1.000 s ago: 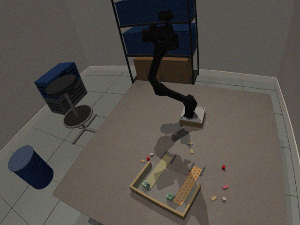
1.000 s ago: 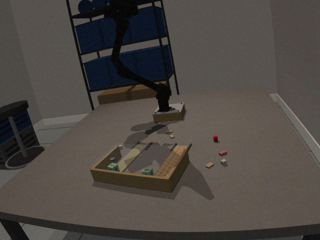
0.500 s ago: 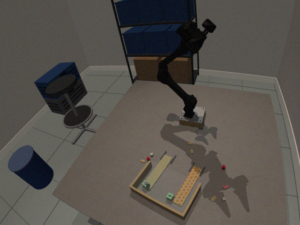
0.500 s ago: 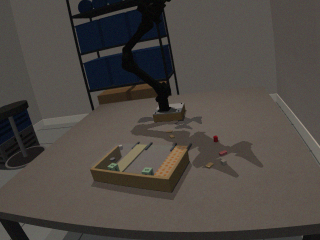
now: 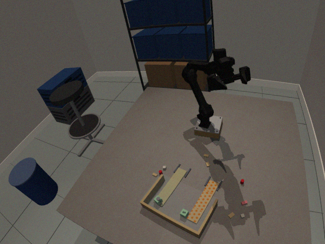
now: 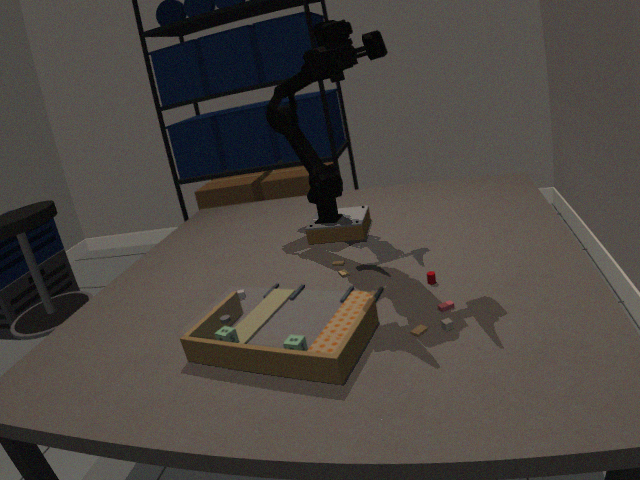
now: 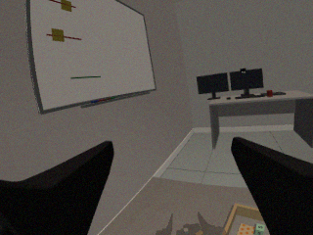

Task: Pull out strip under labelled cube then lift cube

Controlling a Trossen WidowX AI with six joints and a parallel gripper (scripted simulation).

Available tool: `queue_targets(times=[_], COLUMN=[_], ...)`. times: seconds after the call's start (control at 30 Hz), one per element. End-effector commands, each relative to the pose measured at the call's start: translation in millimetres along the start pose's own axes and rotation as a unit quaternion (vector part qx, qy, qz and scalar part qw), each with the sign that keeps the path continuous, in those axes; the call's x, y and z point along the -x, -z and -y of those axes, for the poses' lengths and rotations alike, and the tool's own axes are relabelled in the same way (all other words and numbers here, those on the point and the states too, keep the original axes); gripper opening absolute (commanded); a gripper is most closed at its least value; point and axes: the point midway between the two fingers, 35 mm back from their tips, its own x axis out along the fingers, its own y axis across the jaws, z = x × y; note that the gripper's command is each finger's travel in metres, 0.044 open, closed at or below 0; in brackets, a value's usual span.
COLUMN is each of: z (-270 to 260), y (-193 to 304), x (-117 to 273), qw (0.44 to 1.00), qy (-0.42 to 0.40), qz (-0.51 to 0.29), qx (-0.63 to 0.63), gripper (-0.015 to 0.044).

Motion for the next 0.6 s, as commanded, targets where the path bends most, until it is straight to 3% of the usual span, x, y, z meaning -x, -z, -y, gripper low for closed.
queue_targets(times=[0.0, 0.27, 0.57], z=[41, 123, 210], y=[60, 153, 247], x=[-20, -23, 24], qw=[0.995, 0.968, 0.919], qy=[0.049, 0.125, 0.205], qz=[-0.074, -0.202, -0.337], qx=[0.054, 0.076, 0.03], gripper=[0.04, 0.04, 0.04])
